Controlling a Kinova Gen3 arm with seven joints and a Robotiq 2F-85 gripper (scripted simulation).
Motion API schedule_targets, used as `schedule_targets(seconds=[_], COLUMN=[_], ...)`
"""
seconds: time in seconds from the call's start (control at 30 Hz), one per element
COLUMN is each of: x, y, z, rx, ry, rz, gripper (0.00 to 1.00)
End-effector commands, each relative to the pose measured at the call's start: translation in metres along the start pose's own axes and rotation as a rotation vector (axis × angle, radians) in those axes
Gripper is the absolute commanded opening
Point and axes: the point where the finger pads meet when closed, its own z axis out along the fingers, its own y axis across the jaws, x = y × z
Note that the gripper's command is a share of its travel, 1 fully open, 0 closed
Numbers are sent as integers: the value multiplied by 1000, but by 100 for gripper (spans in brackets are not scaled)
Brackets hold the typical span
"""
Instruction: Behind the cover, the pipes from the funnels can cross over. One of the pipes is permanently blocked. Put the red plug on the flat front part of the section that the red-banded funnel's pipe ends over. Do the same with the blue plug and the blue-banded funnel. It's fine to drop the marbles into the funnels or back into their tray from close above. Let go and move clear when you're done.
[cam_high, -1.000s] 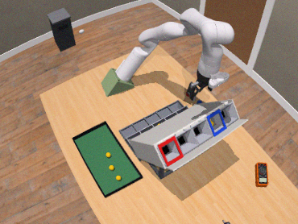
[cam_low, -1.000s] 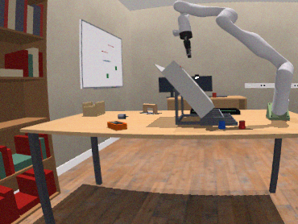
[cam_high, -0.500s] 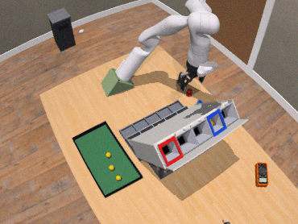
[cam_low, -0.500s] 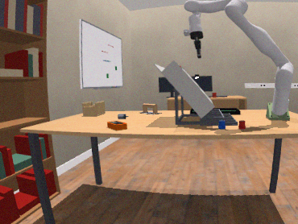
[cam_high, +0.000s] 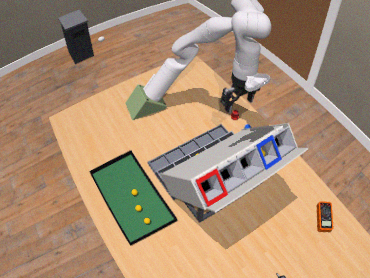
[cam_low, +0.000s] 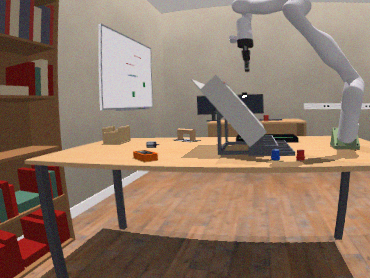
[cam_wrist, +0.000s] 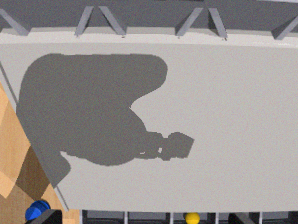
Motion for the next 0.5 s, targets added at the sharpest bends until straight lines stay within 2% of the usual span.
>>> schedule_targets(seconds=[0.0, 0.07, 0.1, 0.27, 0.47], x=[0, 0, -53, -64, -111], y=[0, 0, 31, 37, 64], z=[-1, -1, 33, 40, 71], rx=[-1, -1, -1, -1, -1], ry=[2, 2, 2, 2, 2], rz=[0, 0, 0, 0, 0], gripper=[100, 100, 100, 100, 100])
